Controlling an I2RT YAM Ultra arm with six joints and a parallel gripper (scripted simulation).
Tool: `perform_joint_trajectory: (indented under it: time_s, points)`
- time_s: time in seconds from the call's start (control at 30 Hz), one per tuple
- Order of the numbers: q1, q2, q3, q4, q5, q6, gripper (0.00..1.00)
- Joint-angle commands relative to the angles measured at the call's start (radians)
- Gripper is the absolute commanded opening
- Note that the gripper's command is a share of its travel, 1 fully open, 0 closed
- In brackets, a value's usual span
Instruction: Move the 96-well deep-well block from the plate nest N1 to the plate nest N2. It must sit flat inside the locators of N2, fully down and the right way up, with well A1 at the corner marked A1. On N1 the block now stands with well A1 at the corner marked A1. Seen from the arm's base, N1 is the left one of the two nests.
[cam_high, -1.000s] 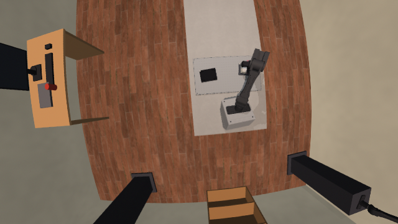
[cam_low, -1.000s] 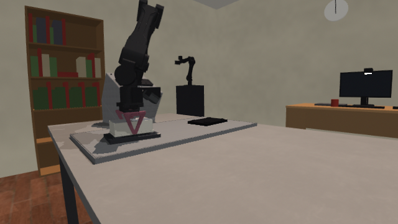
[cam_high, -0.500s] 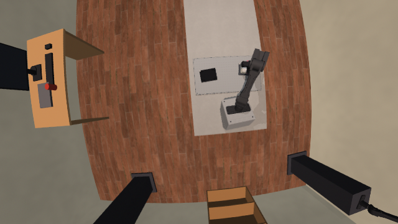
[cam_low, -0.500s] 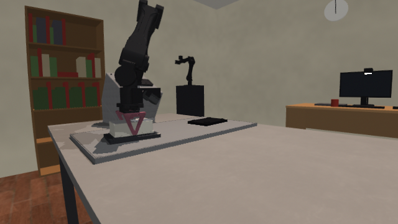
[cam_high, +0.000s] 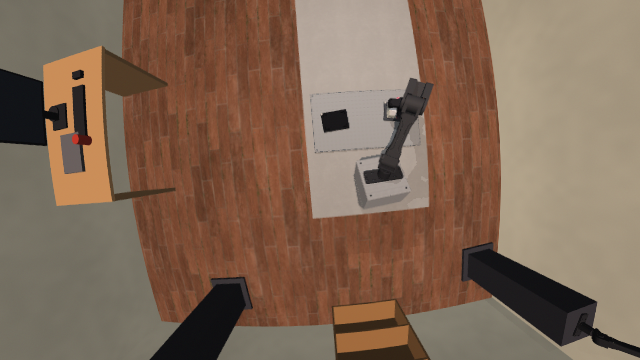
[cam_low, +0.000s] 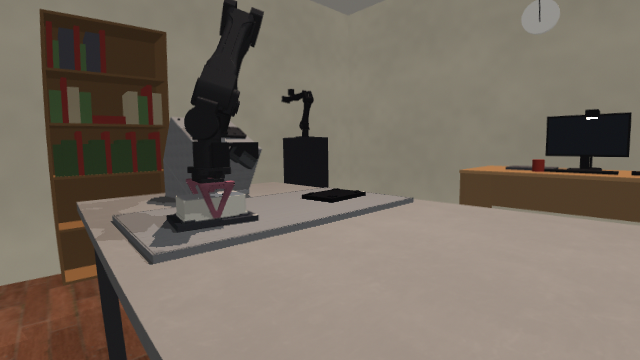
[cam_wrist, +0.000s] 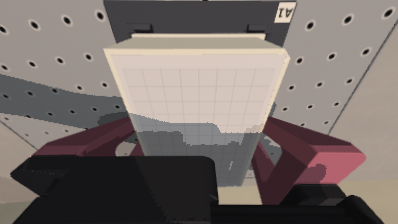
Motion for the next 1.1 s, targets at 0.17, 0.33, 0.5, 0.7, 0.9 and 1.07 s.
perform_joint_trajectory:
  time_s: [0.17,0.33,0.5,0.7,0.9,1.07]
  points:
    - [-0.002,-0.007,0.005,0.000,0.000,0.003,1.00]
    - [-0.002,-0.007,0.005,0.000,0.000,0.003,1.00]
    - [-0.002,-0.007,0.005,0.000,0.000,0.003,1.00]
    - [-0.002,-0.007,0.005,0.000,0.000,0.003,1.00]
    - [-0.002,-0.007,0.005,0.000,0.000,0.003,1.00]
    - [-0.012,-0.044,0.001,-0.035,-0.004,-0.006,1.00]
